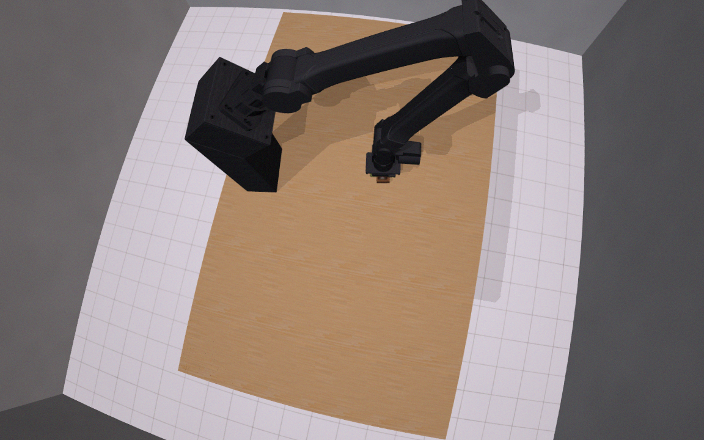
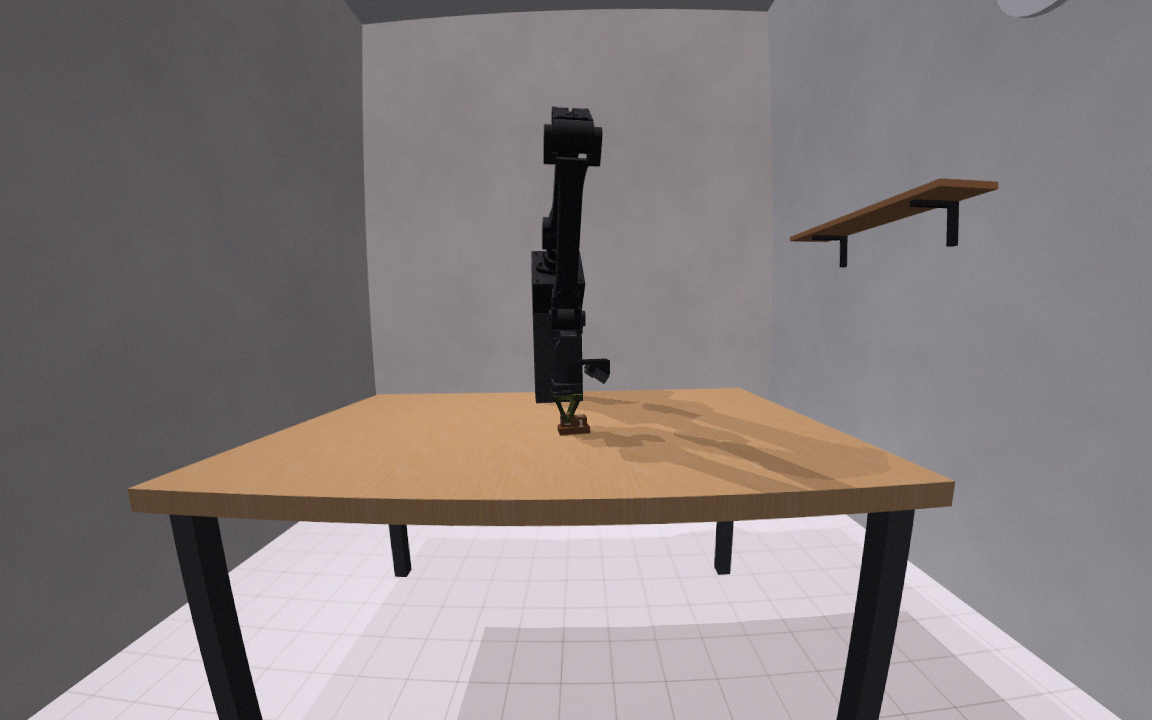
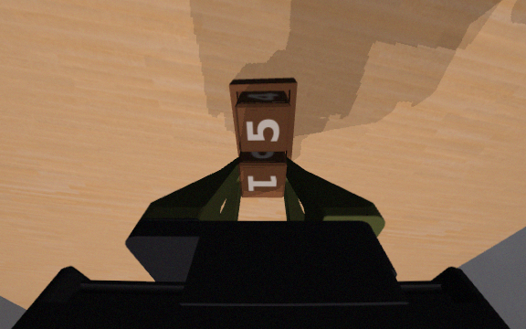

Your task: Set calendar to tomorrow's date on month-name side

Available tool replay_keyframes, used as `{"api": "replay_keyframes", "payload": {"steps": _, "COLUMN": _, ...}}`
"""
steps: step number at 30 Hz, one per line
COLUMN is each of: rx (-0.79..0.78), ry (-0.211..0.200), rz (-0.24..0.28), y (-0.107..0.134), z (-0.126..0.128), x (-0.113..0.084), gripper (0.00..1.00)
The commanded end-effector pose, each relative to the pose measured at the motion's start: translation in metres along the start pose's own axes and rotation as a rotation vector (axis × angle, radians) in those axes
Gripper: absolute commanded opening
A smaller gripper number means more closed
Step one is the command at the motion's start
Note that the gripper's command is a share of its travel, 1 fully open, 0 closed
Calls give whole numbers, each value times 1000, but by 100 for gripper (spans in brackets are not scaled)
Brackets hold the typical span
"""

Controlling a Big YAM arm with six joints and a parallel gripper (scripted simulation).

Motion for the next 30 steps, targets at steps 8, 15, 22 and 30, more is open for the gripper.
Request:
{"api": "replay_keyframes", "payload": {"steps": 8, "rx": -4, "ry": -3, "rz": 4, "y": 4, "z": 5, "x": -82, "gripper": 26}}
{"api": "replay_keyframes", "payload": {"steps": 15, "rx": -7, "ry": -2, "rz": 0, "y": 1, "z": 5, "x": -98, "gripper": 26}}
{"api": "replay_keyframes", "payload": {"steps": 22, "rx": -5, "ry": -5, "rz": 1, "y": 2, "z": 6, "x": -96, "gripper": 26}}
{"api": "replay_keyframes", "payload": {"steps": 30, "rx": 51, "ry": -6, "rz": 4, "y": 5, "z": 3, "x": -93, "gripper": 26}}
Point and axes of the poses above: the point where the finger pads meet when closed, its own x axis out along the fingers, its own z axis across the jaws, y = z × x, the point moved 8 cm from there along -x, back along the fingers, and after that the axes turned 7 degrees about x, right-handed, at the moved point
